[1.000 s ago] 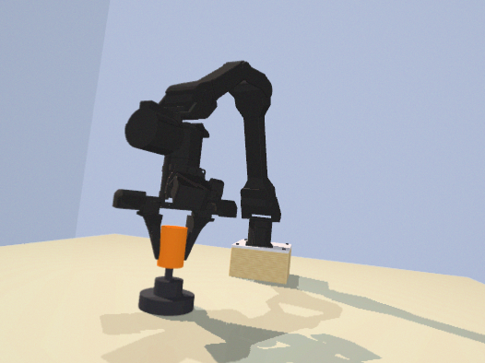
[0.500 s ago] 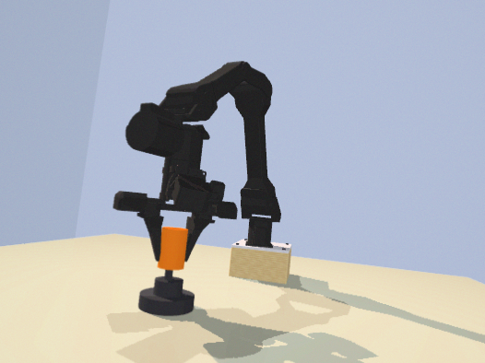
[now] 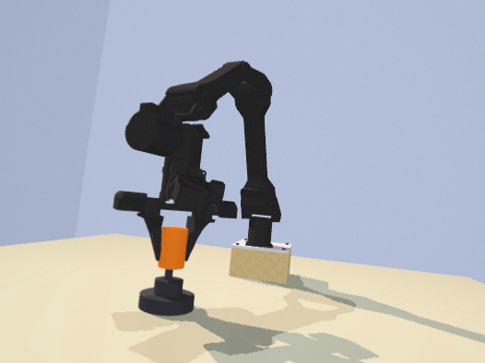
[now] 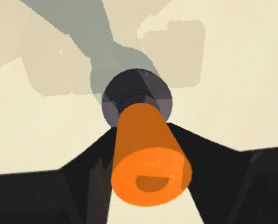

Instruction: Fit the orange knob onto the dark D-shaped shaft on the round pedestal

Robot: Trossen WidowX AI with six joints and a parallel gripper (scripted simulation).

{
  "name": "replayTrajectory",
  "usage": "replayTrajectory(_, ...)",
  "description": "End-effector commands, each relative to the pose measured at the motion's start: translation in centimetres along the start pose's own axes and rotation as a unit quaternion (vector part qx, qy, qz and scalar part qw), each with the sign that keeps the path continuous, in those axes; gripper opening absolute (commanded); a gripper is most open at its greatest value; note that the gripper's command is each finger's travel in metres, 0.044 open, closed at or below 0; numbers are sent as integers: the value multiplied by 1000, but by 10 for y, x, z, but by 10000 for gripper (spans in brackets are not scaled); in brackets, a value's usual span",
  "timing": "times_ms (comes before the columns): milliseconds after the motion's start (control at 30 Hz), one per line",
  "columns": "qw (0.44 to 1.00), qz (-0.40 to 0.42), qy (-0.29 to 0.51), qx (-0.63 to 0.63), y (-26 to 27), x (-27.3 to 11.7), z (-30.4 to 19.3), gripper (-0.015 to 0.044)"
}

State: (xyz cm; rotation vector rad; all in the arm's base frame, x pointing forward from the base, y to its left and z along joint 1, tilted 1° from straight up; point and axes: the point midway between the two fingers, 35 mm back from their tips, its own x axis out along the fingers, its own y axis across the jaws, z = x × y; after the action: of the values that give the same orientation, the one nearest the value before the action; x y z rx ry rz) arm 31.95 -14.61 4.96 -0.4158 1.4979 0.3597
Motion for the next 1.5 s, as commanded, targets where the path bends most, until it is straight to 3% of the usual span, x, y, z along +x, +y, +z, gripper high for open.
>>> replayTrajectory(0, 1000, -2, -2, -7, -2, -3, 1, 0)
replayTrajectory(233, 994, -3, -1, -108, -2, -1, 1, 0)
replayTrajectory(1467, 993, -3, -1, -120, -2, -3, 1, 0)
